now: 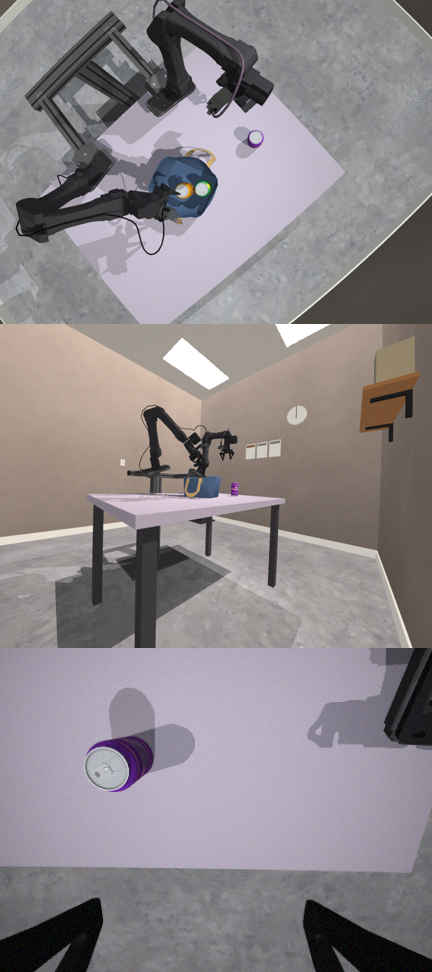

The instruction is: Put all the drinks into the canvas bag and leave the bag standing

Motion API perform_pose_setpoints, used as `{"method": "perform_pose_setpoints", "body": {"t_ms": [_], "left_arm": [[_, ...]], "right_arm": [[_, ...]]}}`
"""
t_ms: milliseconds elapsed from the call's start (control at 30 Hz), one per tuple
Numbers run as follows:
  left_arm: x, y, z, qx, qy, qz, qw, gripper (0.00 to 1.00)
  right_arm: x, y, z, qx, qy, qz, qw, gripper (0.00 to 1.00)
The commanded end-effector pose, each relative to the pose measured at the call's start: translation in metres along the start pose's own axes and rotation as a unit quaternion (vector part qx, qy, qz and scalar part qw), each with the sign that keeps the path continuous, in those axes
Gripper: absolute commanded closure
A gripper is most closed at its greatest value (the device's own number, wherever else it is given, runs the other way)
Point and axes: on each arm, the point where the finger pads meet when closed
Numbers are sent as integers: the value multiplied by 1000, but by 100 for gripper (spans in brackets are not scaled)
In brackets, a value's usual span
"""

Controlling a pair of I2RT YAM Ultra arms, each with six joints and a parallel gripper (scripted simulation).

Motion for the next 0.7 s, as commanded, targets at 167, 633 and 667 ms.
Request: {"method": "perform_pose_setpoints", "body": {"t_ms": [167,633,667], "left_arm": [[1,2,-6,-4,9,5,1000,0],[1,2,-6,-4,9,5,1000,0],[1,2,-6,-4,9,5,1000,0]], "right_arm": [[-66,37,-33,34,-51,211,976,14],[-164,32,-91,66,-141,455,877,14],[-171,26,-99,75,-152,483,859,14]]}}
Point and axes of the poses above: on each arm, the point where the finger pads meet when closed, its own z axis out along the fingers, its own x axis across the jaws, y = z × x, and after that the axes turned 15 degrees about z, right-handed
